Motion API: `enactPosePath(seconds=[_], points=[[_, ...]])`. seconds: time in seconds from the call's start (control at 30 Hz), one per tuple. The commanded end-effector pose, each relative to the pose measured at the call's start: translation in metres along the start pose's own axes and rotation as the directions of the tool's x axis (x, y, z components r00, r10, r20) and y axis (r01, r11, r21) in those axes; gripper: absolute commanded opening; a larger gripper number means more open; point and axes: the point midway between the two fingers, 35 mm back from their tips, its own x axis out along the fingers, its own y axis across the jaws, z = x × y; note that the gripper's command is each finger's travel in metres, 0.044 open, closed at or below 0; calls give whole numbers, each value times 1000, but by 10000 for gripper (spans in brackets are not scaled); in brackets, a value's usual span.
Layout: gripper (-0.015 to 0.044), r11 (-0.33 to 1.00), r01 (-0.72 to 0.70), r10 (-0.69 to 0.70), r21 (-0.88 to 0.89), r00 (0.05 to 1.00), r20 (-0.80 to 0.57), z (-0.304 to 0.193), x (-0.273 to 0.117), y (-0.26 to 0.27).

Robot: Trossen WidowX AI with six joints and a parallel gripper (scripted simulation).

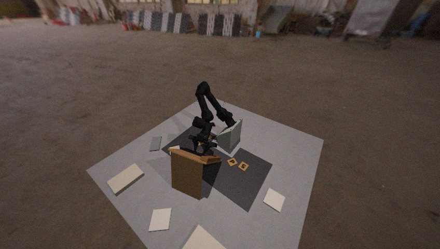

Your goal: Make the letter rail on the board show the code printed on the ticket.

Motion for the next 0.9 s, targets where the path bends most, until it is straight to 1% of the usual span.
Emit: enactPosePath(seconds=[0.0,0.87], points=[[0,1000,0,1,4,1000,-3,-1,0,4],[0,1000,-1,1,5,1000,-3,-1,0,24]])
